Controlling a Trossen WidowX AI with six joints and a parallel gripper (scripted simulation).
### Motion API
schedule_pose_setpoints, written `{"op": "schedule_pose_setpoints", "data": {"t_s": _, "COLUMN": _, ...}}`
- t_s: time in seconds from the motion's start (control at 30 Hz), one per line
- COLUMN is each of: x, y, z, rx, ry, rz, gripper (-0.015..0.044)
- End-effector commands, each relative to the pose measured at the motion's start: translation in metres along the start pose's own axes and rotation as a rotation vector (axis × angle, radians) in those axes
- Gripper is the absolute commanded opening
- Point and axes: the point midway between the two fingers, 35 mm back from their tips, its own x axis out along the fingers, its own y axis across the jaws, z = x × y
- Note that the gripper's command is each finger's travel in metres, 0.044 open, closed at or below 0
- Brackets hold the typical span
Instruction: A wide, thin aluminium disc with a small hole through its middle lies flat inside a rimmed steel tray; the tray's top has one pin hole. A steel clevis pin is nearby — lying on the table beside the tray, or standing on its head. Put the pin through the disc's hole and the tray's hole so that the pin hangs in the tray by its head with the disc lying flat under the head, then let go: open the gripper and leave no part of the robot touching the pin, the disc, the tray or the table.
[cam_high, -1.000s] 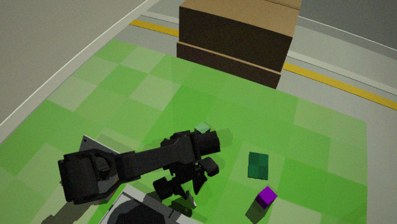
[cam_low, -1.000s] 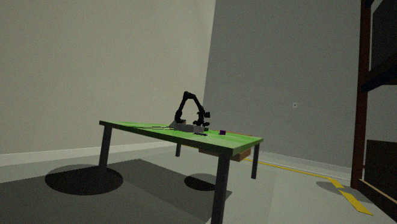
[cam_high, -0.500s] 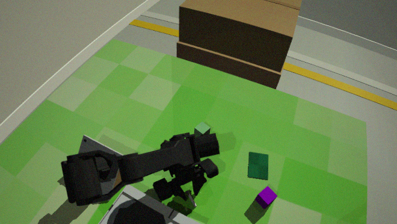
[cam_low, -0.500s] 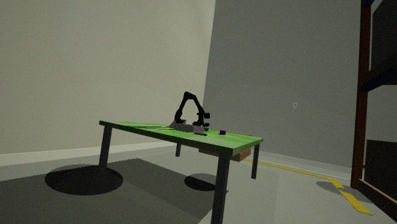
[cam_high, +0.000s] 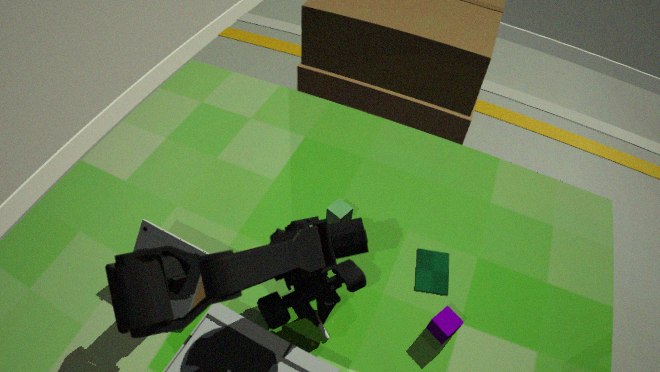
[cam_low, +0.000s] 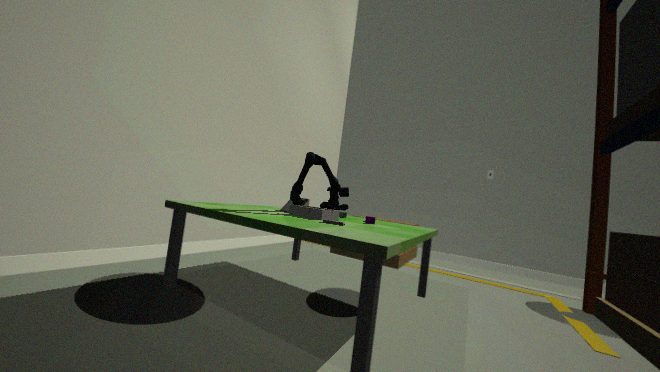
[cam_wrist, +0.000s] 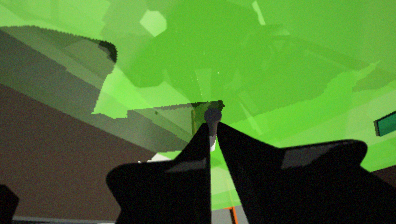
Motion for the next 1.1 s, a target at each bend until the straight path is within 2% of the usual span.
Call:
{"op": "schedule_pose_setpoints", "data": {"t_s": 0.0, "x": 0.000, "y": 0.000, "z": 0.000, "rx": -0.004, "ry": 0.001, "rz": 0.000, "gripper": 0.0000}}
{"op": "schedule_pose_setpoints", "data": {"t_s": 0.27, "x": -0.005, "y": 0.000, "z": -0.002, "rx": -0.003, "ry": 0.001, "rz": 0.000, "gripper": 0.0000}}
{"op": "schedule_pose_setpoints", "data": {"t_s": 0.83, "x": -0.061, "y": -0.001, "z": -0.024, "rx": 0.000, "ry": -0.002, "rz": -0.002, "gripper": 0.0000}}
{"op": "schedule_pose_setpoints", "data": {"t_s": 1.07, "x": -0.063, "y": 0.001, "z": -0.027, "rx": 0.009, "ry": -0.004, "rz": -0.002, "gripper": 0.0000}}
